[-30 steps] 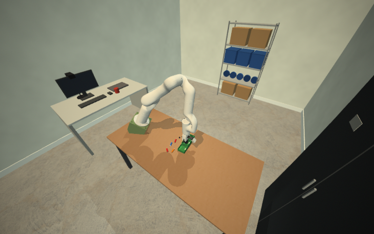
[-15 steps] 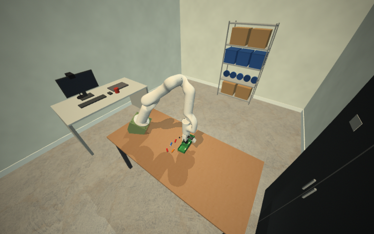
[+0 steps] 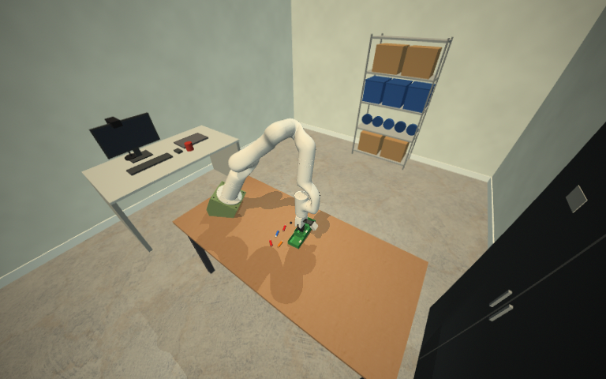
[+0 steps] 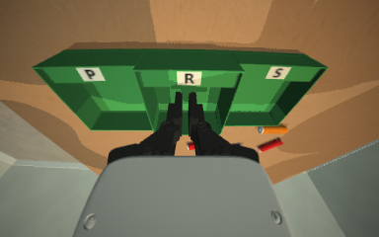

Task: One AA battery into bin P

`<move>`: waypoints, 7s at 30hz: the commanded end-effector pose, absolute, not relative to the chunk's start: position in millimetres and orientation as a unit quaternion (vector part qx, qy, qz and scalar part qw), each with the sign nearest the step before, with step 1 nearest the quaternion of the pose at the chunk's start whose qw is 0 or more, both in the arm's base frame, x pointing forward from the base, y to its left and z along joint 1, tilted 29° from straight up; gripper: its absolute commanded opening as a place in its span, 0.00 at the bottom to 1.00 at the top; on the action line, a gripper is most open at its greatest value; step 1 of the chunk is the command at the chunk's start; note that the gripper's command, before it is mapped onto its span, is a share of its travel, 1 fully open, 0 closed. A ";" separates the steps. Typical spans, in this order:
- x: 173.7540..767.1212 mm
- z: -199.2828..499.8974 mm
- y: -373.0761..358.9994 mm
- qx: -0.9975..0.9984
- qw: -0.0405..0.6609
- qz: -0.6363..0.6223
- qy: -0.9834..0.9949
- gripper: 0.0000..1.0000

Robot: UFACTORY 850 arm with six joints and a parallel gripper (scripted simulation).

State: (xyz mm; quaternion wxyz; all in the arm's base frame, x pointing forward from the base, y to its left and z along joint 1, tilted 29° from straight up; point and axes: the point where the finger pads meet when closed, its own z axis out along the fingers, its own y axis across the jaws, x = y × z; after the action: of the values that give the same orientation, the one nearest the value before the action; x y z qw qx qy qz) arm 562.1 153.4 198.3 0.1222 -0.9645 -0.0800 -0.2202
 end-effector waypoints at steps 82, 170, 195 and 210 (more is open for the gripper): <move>549.9 211.8 236.2 -0.965 0.122 -0.220 -0.080 0.07; 529.4 255.9 222.5 -0.965 0.122 -0.220 -0.080 0.07; 483.9 353.9 191.6 -0.965 0.122 -0.220 -0.080 0.07; 477.0 369.7 187.3 -0.965 0.122 -0.220 -0.080 0.07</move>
State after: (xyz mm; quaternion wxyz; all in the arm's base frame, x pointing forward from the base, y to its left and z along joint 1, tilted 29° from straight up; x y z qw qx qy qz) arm 477.9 186.4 366.4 0.1395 -0.9595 -0.0846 -0.2297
